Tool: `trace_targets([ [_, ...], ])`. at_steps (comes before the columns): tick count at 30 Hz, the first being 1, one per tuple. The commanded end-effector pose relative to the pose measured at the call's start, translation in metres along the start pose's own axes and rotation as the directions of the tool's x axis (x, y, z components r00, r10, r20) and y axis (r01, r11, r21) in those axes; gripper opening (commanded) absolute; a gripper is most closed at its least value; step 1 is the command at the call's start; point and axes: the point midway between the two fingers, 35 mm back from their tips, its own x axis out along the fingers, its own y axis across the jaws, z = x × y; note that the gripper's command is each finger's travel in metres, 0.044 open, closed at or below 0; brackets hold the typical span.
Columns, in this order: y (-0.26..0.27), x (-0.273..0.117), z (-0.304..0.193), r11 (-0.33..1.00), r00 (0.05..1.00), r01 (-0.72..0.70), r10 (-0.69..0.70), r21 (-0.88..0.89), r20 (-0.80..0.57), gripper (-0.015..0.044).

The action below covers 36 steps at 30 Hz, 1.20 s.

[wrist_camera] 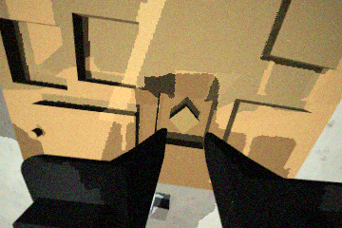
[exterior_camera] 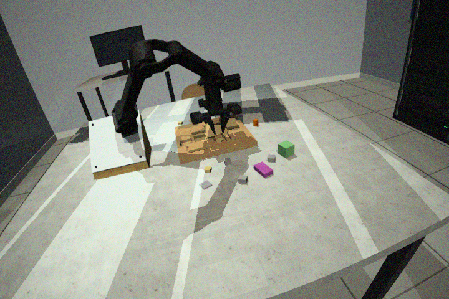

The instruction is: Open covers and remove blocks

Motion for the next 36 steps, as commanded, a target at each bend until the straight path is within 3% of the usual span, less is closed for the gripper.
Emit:
trace_targets([
  [1,-0.0002,0.0002,-0.0005,0.998,1.0,0.0,0.0,0.056,-0.003,0.0144],
  [36,-0.0001,0.0002,-0.0007,0.837,1.0,0.002,0.0,0.547,-0.003,0.0144],
])
